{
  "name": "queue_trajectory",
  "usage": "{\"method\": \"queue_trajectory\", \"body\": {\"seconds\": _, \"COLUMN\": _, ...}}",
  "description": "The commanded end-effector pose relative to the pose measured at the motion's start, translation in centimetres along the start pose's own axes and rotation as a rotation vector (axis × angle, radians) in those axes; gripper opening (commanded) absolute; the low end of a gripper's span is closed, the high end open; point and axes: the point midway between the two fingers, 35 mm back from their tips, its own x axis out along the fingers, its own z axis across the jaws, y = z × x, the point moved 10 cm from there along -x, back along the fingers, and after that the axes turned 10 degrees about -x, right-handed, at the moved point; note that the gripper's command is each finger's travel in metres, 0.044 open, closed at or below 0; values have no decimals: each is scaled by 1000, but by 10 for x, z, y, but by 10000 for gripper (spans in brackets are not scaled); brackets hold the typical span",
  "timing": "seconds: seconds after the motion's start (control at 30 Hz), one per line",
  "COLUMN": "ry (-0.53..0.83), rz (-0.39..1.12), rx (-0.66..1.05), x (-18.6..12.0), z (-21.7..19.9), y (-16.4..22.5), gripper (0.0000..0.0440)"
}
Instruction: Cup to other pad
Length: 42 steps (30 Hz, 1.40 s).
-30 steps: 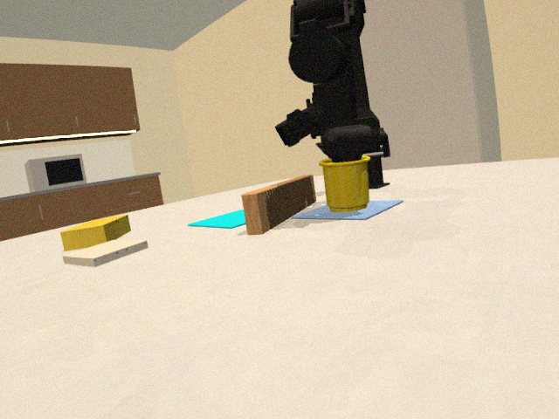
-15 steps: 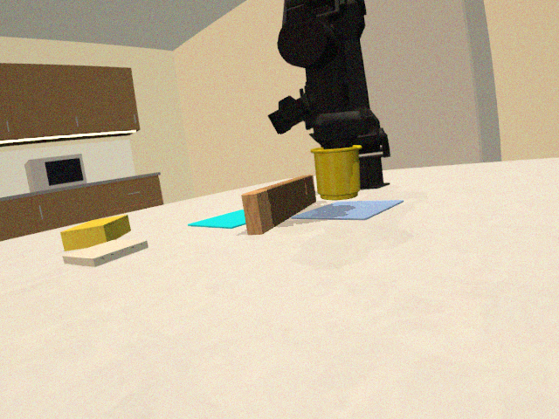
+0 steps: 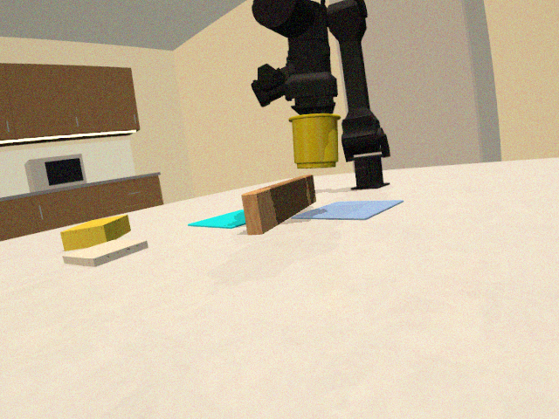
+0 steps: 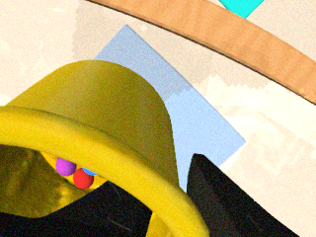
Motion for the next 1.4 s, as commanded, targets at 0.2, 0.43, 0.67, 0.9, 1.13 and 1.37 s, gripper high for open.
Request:
{"method": "queue_trajectory", "body": {"seconds": 0.2, "ry": -67, "rz": -38, "rx": 90, "x": -19, "z": -7, "y": -21, "gripper": 14}}
{"method": "queue_trajectory", "body": {"seconds": 0.43, "ry": -103, "rz": -74, "rx": 144, "x": -23, "z": -14, "y": -40, "gripper": 9}}
{"method": "queue_trajectory", "body": {"seconds": 0.67, "ry": -127, "rz": -110, "rx": 195, "x": -20, "z": -22, "y": -61, "gripper": 5}}
{"method": "queue_trajectory", "body": {"seconds": 0.9, "ry": -137, "rz": -138, "rx": 240, "x": -10, "z": -31, "y": -80, "gripper": 2}}
{"method": "queue_trajectory", "body": {"seconds": 1.13, "ry": -140, "rz": -156, "rx": 277, "x": 4, "z": -41, "y": -94, "gripper": 0}}
{"method": "queue_trajectory", "body": {"seconds": 1.37, "ry": -137, "rz": -166, "rx": 304, "x": 20, "z": -50, "y": -103, "gripper": 0}}
